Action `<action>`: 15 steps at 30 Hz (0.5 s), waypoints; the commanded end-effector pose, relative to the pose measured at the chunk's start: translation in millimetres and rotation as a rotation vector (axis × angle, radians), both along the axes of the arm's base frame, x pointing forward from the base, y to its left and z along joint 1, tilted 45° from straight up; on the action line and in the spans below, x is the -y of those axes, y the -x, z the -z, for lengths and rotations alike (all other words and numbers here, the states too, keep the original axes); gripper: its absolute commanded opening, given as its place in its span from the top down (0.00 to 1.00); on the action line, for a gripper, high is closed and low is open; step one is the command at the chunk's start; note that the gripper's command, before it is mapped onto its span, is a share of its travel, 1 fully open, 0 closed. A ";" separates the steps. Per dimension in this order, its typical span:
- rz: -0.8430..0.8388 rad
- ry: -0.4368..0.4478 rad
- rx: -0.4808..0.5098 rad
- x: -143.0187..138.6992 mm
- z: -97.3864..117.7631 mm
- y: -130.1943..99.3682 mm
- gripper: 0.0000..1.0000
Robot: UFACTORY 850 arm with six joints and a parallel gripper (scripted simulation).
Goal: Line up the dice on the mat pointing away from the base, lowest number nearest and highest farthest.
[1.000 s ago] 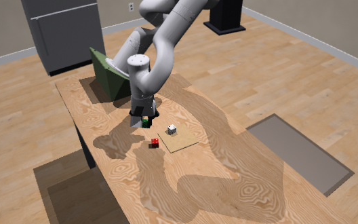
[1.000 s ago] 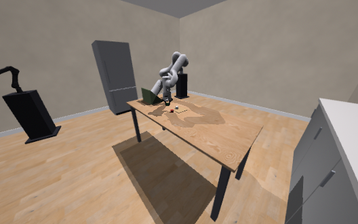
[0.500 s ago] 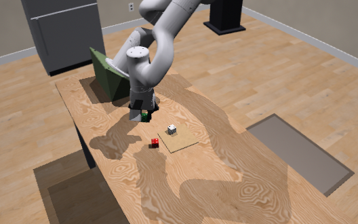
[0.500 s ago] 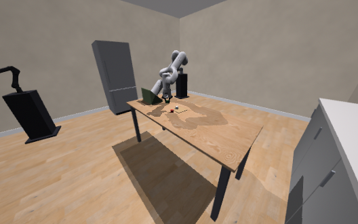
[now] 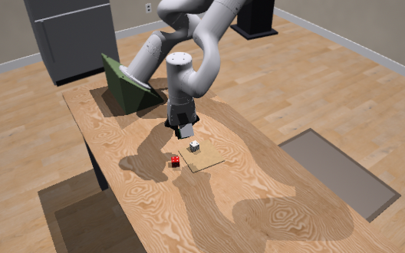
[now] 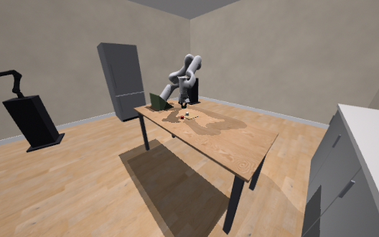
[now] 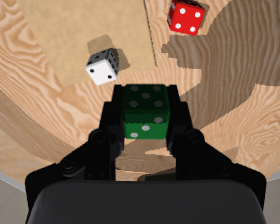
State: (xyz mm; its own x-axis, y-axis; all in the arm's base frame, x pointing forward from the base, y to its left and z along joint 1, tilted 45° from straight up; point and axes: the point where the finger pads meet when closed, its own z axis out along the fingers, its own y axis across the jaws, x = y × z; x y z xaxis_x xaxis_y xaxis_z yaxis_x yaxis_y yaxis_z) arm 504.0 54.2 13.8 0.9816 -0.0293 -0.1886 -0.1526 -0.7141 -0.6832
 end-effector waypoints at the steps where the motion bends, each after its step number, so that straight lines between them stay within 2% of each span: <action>1: -0.117 -0.021 0.127 -20.9 -20.7 -15.5 0.73; 8: -0.245 -0.045 0.253 -45.4 -43.2 -28.3 0.73; 15: -0.247 -0.045 0.256 -46.0 -43.7 -28.6 0.73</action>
